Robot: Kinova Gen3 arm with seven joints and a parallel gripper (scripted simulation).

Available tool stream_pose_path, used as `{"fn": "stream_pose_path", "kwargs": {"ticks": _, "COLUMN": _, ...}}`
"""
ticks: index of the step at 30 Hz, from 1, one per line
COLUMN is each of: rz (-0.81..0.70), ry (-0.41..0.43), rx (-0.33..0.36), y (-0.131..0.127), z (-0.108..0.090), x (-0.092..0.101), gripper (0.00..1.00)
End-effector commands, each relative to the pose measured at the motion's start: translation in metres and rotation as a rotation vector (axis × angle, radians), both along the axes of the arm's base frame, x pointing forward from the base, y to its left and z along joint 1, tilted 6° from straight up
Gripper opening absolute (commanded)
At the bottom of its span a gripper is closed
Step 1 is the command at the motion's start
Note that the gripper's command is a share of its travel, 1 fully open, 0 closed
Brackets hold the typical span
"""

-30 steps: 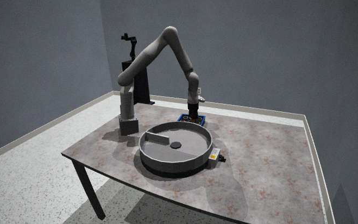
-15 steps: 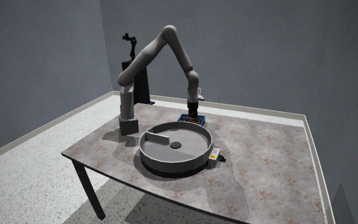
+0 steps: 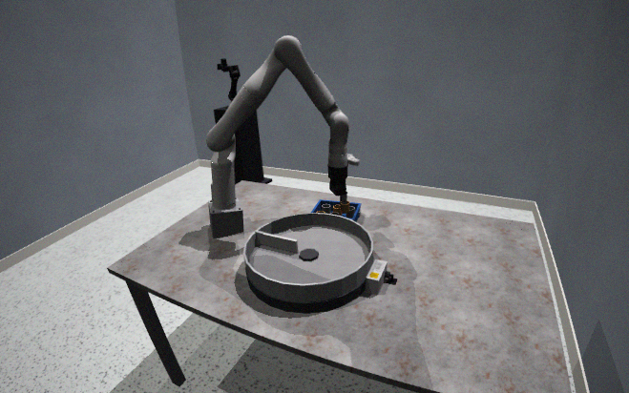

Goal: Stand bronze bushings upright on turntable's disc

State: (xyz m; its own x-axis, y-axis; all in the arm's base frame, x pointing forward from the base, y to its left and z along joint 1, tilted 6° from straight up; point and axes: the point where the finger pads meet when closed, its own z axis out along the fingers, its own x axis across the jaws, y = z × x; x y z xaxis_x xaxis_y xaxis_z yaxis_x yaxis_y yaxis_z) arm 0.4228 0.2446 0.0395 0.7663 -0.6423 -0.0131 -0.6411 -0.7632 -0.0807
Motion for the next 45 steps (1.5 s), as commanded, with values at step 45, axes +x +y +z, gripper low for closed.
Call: {"fn": "stream_pose_path", "kwargs": {"ticks": 45, "rz": -0.004, "ry": -0.024, "rx": 0.011, "y": -0.004, "z": 0.072, "x": 0.004, "gripper": 0.00}}
